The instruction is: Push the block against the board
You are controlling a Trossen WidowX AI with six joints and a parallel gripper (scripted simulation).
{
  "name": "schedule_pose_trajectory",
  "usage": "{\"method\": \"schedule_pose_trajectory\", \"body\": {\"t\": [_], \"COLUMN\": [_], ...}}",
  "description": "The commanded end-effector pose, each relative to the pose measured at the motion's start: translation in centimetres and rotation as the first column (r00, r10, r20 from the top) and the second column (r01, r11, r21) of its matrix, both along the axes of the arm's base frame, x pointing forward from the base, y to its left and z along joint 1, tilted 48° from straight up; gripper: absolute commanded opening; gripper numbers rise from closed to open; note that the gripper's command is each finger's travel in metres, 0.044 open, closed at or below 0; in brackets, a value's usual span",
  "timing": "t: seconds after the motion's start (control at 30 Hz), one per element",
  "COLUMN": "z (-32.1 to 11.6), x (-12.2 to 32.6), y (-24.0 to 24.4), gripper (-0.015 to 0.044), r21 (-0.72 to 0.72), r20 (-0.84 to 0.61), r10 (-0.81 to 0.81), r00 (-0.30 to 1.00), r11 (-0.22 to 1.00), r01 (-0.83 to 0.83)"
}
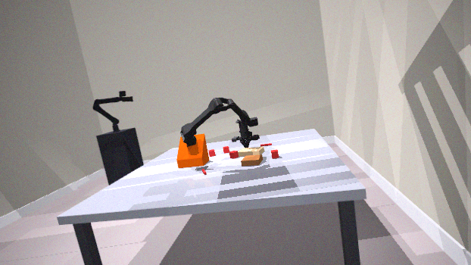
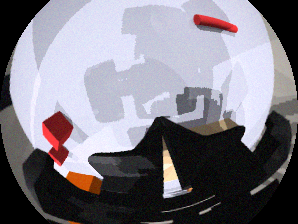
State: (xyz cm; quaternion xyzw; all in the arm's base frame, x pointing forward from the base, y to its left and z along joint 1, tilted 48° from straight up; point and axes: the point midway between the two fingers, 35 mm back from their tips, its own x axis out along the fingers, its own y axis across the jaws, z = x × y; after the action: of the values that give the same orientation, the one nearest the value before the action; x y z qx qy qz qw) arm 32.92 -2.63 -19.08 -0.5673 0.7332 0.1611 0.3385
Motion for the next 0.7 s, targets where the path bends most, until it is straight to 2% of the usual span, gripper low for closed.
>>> {"method": "schedule_pose_trajectory", "body": {"t": [0.0,0.67], "z": [0.3,1.4], "x": [0.0,-0.4], "y": [-0.2,-1.2], "gripper": [0.0000,0.0000], "r21": [-0.002,-0.001], "r20": [0.000,0.000], "r10": [0.004,0.004], "r00": [1.000,1.000], "r11": [1.000,1.000], "r01": [-0.004,-0.004]}}
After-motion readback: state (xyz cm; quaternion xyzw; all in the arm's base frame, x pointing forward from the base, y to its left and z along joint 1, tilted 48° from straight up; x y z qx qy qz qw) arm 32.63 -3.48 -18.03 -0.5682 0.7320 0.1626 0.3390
